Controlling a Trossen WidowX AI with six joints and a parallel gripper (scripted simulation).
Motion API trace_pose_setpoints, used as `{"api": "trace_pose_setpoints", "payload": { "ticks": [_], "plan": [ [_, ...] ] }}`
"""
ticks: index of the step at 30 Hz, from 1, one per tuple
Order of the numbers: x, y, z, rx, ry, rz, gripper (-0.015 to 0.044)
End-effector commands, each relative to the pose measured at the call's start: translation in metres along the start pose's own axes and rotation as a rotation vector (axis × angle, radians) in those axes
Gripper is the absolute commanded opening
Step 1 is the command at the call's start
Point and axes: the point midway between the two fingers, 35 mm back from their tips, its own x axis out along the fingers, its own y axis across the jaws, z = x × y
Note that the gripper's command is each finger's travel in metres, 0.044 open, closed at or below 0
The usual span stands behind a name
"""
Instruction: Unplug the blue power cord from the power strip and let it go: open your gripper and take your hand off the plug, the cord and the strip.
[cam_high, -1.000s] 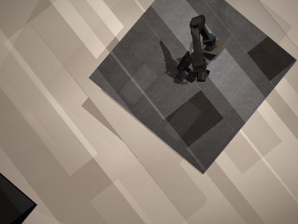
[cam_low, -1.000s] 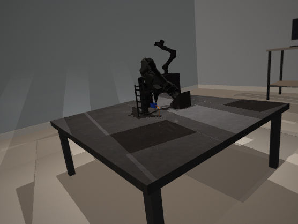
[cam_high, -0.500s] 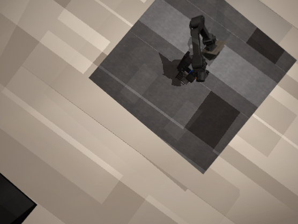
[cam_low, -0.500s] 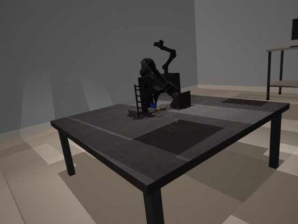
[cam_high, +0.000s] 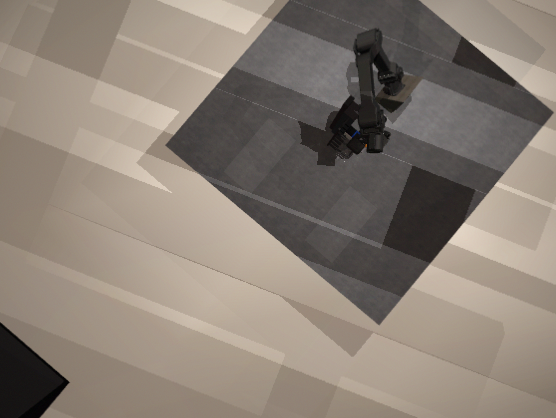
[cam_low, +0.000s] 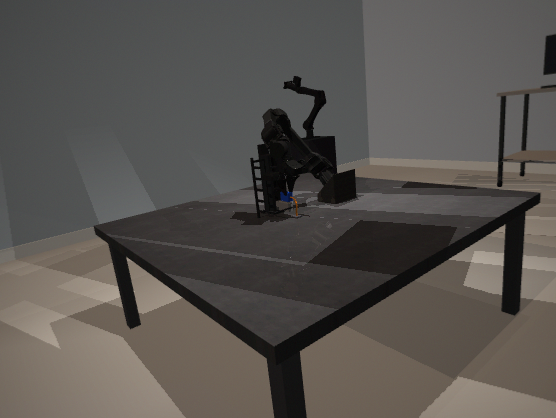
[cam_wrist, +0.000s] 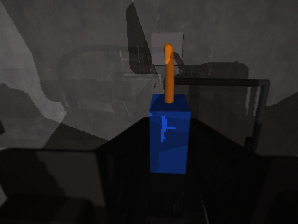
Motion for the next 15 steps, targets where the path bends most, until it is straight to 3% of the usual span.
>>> {"api": "trace_pose_setpoints", "payload": {
  "ticks": [1, 15],
  "plan": [
    [-0.001, -0.002, 0.007, 0.003, -0.006, -0.004, 0.0000],
    [-0.002, -0.003, 0.029, 0.000, -0.007, -0.003, 0.0000]
  ]
}}
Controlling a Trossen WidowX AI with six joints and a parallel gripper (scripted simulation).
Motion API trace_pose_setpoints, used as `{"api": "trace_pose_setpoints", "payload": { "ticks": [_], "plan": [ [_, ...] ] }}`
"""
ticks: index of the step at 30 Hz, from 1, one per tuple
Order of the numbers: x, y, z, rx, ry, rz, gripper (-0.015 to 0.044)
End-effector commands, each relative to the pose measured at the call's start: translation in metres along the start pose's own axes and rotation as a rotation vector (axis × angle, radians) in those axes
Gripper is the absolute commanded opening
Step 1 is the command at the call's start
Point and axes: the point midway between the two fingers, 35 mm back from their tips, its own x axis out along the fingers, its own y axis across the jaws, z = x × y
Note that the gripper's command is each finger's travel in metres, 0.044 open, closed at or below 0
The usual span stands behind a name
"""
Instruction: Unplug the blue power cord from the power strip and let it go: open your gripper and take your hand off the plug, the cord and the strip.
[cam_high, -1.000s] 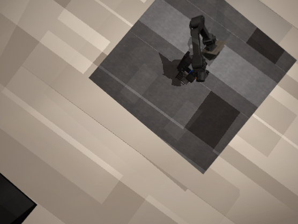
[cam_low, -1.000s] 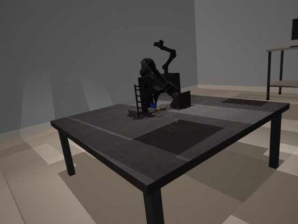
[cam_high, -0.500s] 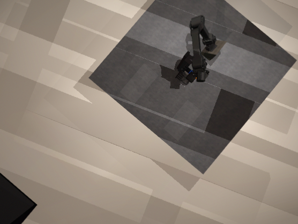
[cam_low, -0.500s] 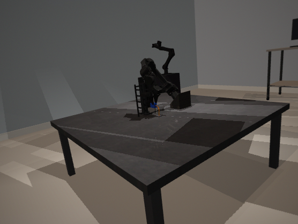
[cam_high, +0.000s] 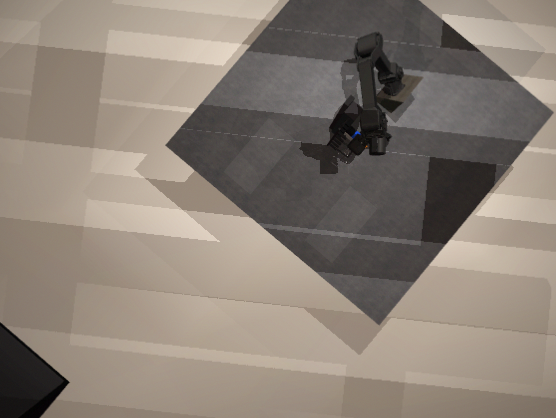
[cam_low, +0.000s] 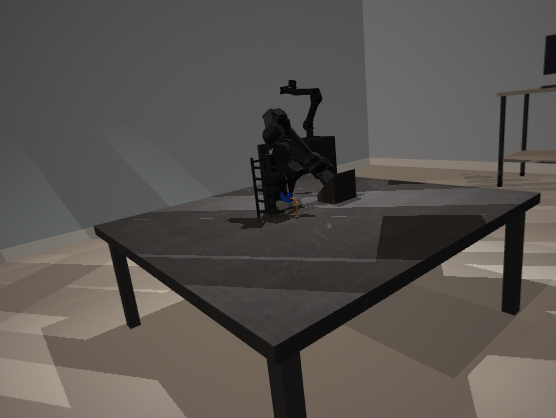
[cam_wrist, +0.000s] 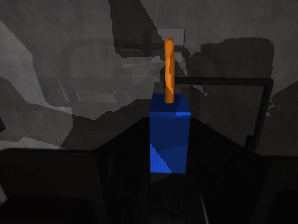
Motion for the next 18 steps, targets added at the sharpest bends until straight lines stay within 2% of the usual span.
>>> {"api": "trace_pose_setpoints", "payload": {
  "ticks": [1, 18],
  "plan": [
    [-0.008, -0.003, 0.027, 0.001, -0.065, -0.010, 0.0000],
    [-0.014, -0.002, 0.054, -0.002, -0.065, -0.009, 0.0000]
  ]
}}
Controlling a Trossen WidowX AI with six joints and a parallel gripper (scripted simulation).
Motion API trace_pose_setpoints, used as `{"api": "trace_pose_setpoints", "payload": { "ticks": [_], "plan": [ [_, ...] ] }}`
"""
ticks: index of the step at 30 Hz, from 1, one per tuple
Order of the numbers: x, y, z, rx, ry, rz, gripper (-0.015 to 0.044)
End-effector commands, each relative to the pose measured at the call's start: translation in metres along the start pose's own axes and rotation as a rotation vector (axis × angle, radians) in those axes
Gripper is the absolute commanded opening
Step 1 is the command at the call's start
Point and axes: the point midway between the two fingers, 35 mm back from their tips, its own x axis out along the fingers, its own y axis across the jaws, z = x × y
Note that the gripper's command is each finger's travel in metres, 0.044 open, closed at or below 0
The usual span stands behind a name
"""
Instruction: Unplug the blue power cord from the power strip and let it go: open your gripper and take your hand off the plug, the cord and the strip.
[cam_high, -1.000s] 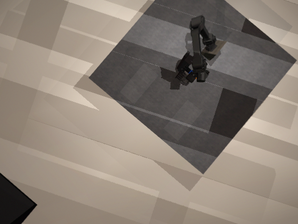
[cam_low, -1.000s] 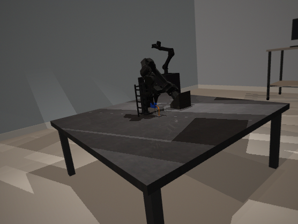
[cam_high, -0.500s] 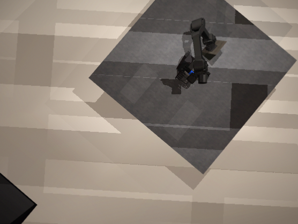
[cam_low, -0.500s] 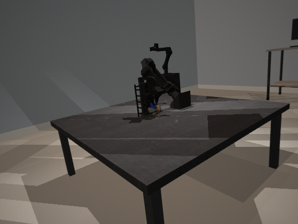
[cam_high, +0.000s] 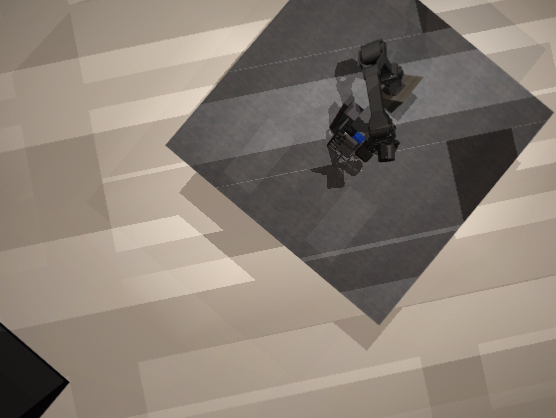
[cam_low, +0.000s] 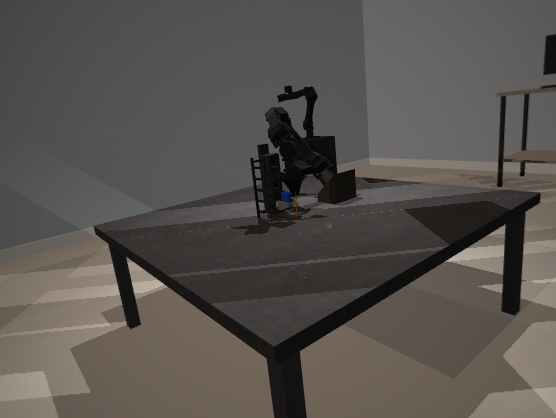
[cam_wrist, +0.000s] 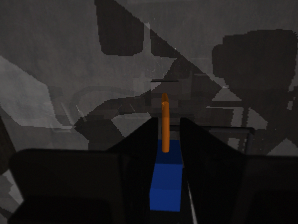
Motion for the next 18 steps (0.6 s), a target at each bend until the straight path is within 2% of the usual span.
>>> {"api": "trace_pose_setpoints", "payload": {
  "ticks": [1, 6, 18],
  "plan": [
    [0.0000, 0.0000, 0.0000, 0.000, 0.000, 0.000, 0.0026],
    [0.0000, 0.0000, 0.0000, 0.000, 0.000, 0.000, 0.0157],
    [-0.0085, 0.0001, 0.0008, -0.016, 0.003, -0.011, 0.0160]
  ]
}}
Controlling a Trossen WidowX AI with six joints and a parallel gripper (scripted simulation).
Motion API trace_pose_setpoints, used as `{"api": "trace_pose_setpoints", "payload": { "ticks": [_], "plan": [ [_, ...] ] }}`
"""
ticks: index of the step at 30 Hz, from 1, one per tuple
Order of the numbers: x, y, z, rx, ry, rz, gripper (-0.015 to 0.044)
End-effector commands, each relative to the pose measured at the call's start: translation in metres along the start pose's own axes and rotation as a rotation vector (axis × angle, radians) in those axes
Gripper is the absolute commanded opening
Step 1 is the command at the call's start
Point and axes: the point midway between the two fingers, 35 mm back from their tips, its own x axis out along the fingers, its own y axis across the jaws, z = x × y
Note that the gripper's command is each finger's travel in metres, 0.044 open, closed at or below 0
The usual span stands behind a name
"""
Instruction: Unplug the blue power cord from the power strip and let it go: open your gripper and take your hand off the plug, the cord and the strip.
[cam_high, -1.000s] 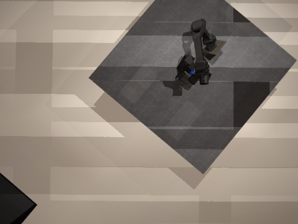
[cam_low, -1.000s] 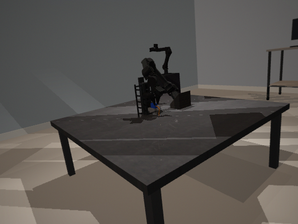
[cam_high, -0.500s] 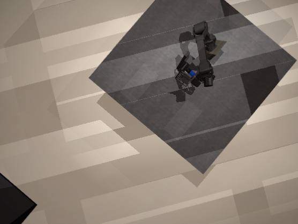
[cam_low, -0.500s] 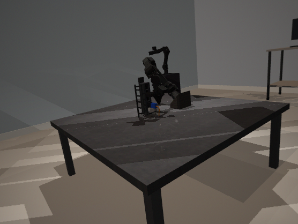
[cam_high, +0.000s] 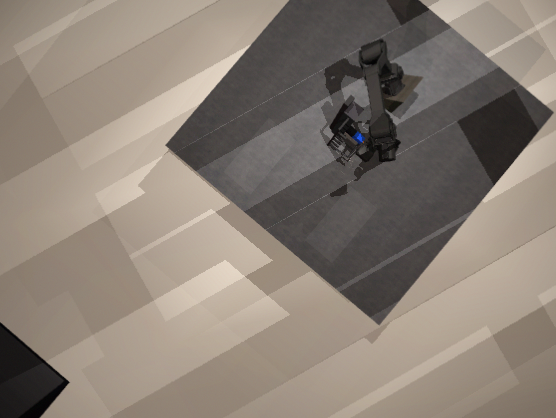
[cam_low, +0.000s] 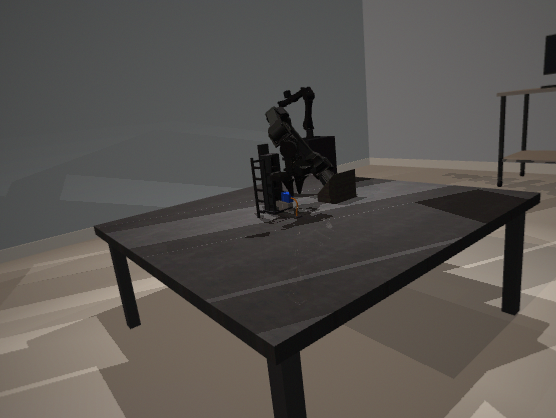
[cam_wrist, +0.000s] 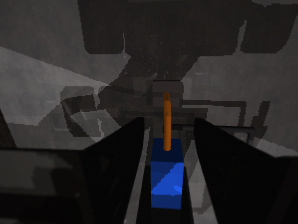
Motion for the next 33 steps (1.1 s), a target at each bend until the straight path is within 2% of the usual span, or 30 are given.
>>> {"api": "trace_pose_setpoints", "payload": {
  "ticks": [1, 33],
  "plan": [
    [-0.006, -0.001, 0.001, -0.009, 0.001, -0.012, 0.0160],
    [-0.006, 0.002, -0.044, -0.010, 0.004, -0.011, 0.0160]
  ]
}}
